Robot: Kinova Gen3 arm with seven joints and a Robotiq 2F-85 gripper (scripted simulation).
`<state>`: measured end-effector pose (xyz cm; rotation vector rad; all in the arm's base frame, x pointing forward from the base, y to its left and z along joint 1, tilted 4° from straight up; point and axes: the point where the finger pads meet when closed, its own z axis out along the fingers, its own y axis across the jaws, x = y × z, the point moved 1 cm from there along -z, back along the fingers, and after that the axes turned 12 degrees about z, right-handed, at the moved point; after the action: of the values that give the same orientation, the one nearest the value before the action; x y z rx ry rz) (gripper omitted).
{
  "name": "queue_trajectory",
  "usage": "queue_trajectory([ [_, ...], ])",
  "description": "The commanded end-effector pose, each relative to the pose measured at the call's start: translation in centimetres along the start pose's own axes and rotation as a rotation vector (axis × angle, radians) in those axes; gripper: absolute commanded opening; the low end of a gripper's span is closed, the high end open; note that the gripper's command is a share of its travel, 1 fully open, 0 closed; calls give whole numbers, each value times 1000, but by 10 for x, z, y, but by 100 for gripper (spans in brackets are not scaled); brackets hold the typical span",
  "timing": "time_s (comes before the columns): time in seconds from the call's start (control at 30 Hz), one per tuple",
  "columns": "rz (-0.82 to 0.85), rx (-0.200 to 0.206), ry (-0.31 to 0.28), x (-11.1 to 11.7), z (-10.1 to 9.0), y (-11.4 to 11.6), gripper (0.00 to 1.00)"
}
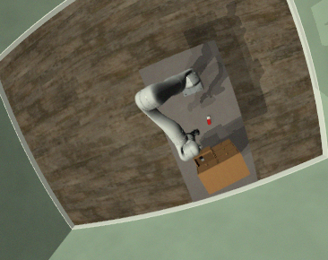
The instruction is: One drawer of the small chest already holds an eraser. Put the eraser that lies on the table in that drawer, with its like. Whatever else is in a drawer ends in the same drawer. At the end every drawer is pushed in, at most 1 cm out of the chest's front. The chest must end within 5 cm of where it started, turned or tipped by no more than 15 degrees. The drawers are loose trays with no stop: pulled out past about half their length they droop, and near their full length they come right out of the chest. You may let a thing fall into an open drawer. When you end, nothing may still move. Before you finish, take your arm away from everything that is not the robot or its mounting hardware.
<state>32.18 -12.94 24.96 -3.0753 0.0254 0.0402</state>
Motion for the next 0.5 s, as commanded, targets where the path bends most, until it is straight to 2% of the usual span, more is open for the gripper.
queue_trajectory([
  [0.0, 0, -1, 1, 0, 0, 0, 100],
  [0.3, 0, -1, 1, 0, -1, 0, 100],
  [0.47, 0, -1, 1, 0, -13, 0, 100],
])
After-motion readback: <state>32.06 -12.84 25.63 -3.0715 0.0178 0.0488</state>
